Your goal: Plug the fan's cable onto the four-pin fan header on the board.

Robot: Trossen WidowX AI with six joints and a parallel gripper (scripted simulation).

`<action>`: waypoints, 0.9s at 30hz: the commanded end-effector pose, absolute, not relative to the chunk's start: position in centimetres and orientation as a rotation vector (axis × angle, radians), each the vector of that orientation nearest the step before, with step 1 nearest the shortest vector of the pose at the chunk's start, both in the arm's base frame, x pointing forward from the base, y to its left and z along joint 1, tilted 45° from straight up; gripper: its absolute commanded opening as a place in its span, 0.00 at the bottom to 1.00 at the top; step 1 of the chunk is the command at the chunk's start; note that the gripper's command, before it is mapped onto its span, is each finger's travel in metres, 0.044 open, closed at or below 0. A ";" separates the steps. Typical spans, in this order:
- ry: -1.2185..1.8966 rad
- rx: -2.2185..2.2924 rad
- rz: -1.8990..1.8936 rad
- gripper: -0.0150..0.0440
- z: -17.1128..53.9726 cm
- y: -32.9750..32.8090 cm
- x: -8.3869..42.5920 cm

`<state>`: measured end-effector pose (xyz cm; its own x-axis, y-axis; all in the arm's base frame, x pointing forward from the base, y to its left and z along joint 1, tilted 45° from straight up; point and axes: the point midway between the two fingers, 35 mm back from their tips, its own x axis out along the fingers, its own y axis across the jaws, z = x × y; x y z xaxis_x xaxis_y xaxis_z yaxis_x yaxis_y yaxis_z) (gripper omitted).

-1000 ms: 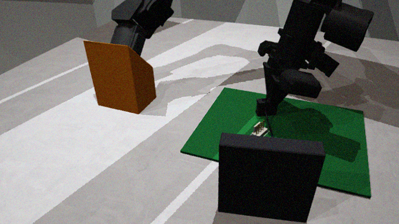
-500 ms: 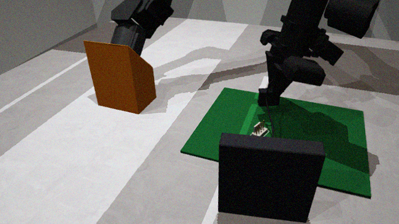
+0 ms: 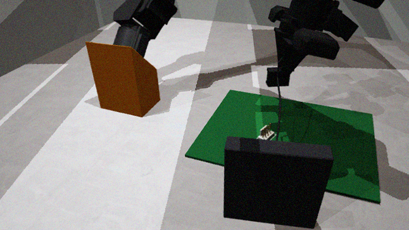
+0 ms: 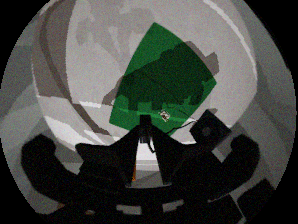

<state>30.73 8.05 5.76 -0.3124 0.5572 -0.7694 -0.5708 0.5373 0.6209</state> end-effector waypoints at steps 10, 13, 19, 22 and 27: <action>1.538 0.021 1.083 0.25 7.7 6.1 31.0; 1.579 0.102 1.002 0.25 7.4 6.0 31.4; 1.650 0.265 0.839 0.25 7.0 5.7 32.2; 1.682 0.347 0.756 0.25 6.8 5.5 32.6; 1.729 0.485 0.618 0.25 6.4 5.2 33.2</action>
<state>32.80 5.32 6.61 -0.2475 0.6032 -0.7582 -0.0872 0.7655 0.6374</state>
